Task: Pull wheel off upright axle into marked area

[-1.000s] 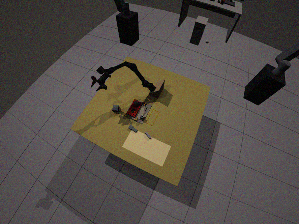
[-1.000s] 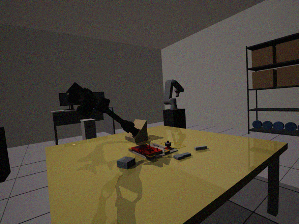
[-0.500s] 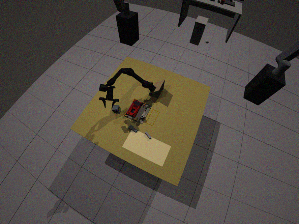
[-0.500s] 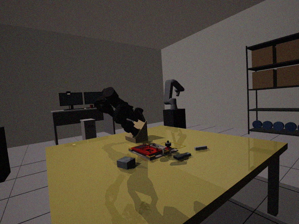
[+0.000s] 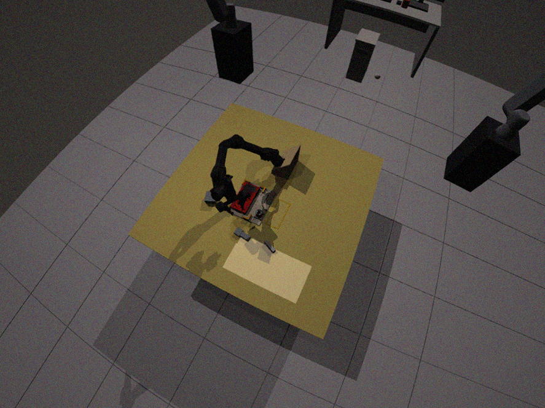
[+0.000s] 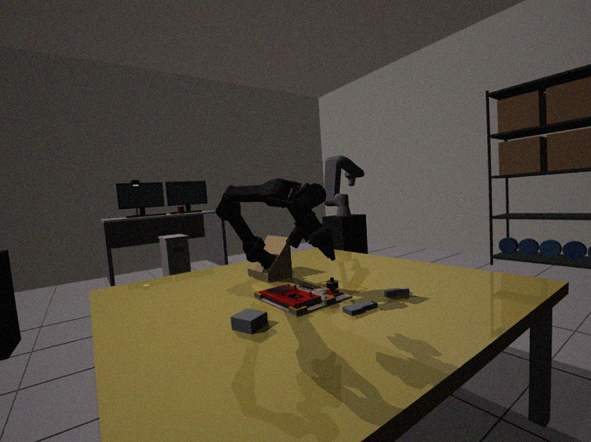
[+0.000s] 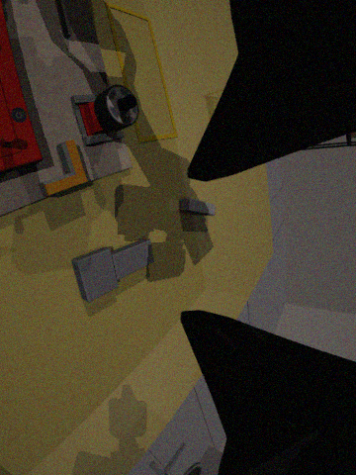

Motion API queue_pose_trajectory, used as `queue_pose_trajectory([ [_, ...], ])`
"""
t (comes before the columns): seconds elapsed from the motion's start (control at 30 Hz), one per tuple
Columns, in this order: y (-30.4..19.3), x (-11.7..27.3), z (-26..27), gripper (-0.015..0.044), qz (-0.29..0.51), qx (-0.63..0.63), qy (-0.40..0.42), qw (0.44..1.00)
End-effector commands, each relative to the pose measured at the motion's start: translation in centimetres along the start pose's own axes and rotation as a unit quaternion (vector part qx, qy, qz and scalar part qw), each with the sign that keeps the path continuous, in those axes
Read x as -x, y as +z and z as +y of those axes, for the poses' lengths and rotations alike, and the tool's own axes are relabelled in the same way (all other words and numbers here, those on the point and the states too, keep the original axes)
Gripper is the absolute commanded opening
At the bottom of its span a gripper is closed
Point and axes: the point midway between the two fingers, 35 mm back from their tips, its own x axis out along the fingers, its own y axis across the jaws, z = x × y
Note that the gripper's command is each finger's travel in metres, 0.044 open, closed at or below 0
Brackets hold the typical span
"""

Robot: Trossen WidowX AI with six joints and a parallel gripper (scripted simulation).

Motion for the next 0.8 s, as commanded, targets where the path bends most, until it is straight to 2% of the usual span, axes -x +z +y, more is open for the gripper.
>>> queue_pose_trajectory([
  [0.0, -1.4, -2.4, -4.4, 0.03, -0.076, 0.073, -0.046, 0.993],
  [0.23, -2.7, -4.9, -11.9, 0.03, -0.227, 0.24, -0.095, 0.939],
  [0.63, -1.8, -4.5, -12.2, 0.03, -0.231, 0.245, -0.096, 0.937],
  [0.77, -1.4, -5.4, -12.2, 0.03, -0.23, 0.245, -0.096, 0.937],
])
